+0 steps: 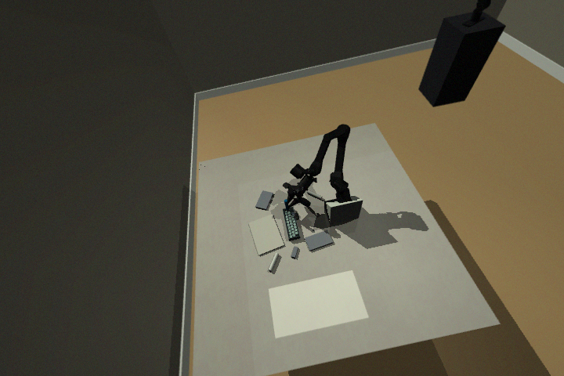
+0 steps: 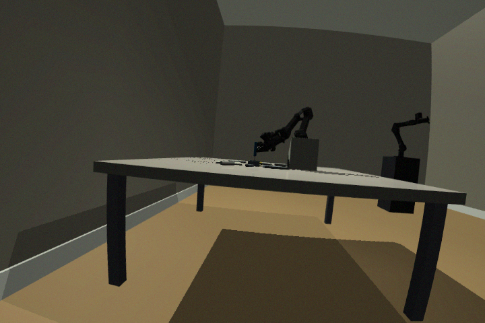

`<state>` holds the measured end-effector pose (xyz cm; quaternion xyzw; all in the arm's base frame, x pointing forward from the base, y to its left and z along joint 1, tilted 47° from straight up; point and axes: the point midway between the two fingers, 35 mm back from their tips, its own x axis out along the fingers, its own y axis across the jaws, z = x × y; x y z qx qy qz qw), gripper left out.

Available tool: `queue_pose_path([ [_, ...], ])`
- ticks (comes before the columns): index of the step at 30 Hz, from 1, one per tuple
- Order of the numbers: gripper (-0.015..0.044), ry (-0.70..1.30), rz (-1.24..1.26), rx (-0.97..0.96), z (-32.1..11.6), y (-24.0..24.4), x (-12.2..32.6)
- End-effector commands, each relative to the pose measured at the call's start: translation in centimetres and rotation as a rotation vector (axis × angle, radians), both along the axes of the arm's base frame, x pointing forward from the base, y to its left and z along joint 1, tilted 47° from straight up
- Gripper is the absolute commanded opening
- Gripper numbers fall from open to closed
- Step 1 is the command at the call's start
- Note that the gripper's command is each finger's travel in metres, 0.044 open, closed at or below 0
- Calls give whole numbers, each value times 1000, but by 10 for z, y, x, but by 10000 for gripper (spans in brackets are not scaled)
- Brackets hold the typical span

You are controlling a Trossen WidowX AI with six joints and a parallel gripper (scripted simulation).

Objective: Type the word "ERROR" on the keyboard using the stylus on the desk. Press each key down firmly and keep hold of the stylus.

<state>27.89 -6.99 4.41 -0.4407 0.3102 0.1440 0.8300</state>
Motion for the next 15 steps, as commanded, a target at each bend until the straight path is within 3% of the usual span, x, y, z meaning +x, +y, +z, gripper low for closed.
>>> queue_pose_path([
  [1, 81, 8, 8, 3, -4, 0, 0],
  [15, 81, 8, 8, 2, -7, -4, 0],
])
